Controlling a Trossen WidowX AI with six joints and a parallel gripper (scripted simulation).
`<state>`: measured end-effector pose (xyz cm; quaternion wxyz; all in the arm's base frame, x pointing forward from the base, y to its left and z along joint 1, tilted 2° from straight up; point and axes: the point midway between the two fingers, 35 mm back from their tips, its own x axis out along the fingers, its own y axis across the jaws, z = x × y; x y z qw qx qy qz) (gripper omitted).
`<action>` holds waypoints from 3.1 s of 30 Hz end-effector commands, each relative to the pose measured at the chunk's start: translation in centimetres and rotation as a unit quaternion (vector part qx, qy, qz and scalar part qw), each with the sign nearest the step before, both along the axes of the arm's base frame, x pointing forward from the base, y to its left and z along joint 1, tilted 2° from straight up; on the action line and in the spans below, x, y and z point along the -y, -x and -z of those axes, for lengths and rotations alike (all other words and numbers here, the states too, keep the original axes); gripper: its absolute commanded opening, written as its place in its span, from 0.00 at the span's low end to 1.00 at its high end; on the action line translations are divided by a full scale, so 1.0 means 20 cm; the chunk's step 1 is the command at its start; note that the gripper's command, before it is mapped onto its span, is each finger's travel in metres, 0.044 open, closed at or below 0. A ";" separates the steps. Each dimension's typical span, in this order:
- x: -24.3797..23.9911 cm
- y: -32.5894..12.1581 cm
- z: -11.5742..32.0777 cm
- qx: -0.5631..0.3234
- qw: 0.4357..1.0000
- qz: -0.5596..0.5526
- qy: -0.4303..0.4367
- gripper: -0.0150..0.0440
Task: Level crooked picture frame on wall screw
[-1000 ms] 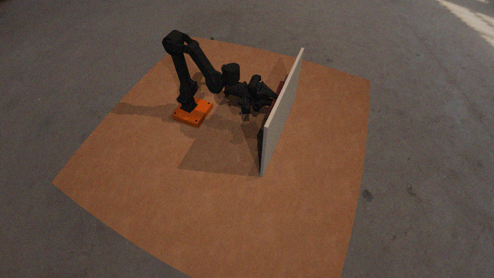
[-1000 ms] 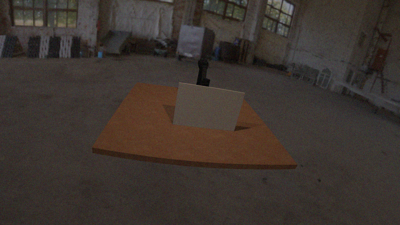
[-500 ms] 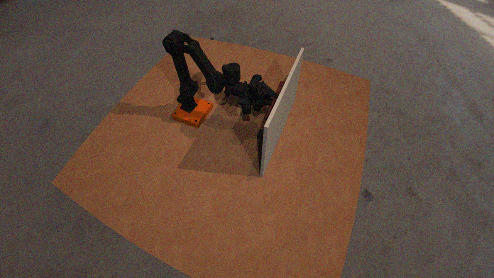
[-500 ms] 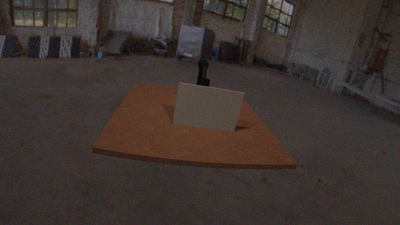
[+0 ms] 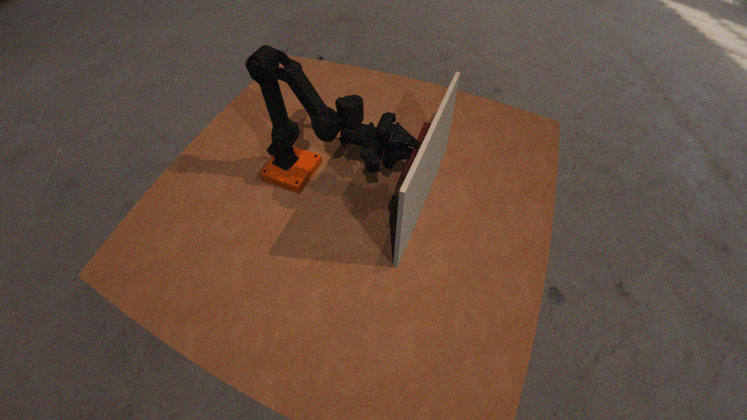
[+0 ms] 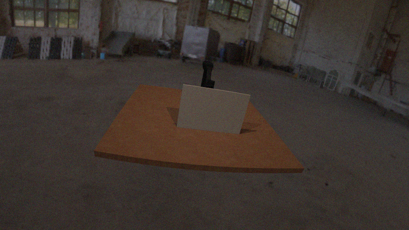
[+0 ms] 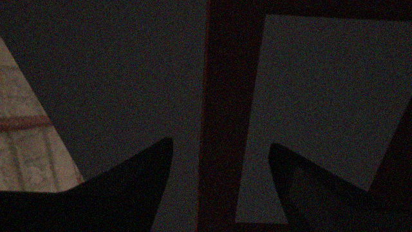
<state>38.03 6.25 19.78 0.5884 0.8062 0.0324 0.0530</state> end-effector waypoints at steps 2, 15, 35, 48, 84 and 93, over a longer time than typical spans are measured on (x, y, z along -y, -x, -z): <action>-0.01 0.00 0.00 0.001 1.000 -0.002 -0.004 0.69; -0.01 0.00 0.00 0.001 1.000 -0.002 -0.004 0.34; 0.00 0.00 -0.01 0.001 1.000 -0.002 -0.003 0.25; 0.01 0.00 -0.03 0.001 1.000 -0.002 -0.003 0.25; 0.02 0.00 -0.06 0.001 1.000 -0.002 -0.003 0.25; 0.02 0.00 -0.07 0.001 1.000 -0.002 -0.003 0.25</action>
